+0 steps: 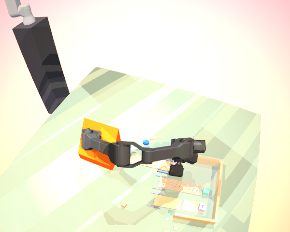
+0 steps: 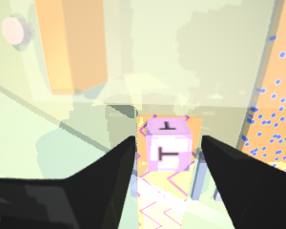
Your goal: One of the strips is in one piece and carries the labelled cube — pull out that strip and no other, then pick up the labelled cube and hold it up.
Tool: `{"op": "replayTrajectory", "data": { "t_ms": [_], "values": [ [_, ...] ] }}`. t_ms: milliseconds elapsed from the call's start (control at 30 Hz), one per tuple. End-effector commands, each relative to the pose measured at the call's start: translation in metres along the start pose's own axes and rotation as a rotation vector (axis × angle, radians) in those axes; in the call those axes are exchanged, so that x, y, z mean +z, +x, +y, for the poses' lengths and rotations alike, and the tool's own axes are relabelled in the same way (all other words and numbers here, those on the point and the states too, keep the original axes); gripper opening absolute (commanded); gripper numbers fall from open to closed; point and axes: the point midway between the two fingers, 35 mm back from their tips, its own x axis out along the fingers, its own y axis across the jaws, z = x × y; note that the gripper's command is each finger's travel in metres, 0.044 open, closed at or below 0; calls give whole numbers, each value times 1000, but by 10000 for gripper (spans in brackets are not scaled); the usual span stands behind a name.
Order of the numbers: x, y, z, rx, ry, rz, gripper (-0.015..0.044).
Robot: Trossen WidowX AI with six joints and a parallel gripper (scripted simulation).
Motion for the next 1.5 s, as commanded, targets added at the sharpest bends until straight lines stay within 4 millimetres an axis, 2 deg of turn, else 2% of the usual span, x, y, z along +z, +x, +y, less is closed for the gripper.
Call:
{"op": "replayTrajectory", "data": {
  "t_ms": [0, 200, 333, 567, 700, 1167, 1333, 1467],
  "values": [
    [-2, 9, 1, -6, -9, 6, 250],
    [-2, 12, 1, -6, -9, 6, 250],
    [-1, 9, 0, -1, -1, 4, 145],
    [-1, 9, 0, -1, -1, 4, 98],
    [-4, 7, 0, -1, -2, 4, 0],
    [-59, -32, 4, -3, -11, 8, 0],
    [-64, -33, 4, -4, -11, 8, 0],
    [-77, -34, 5, -4, -12, 9, 0]
  ]
}}
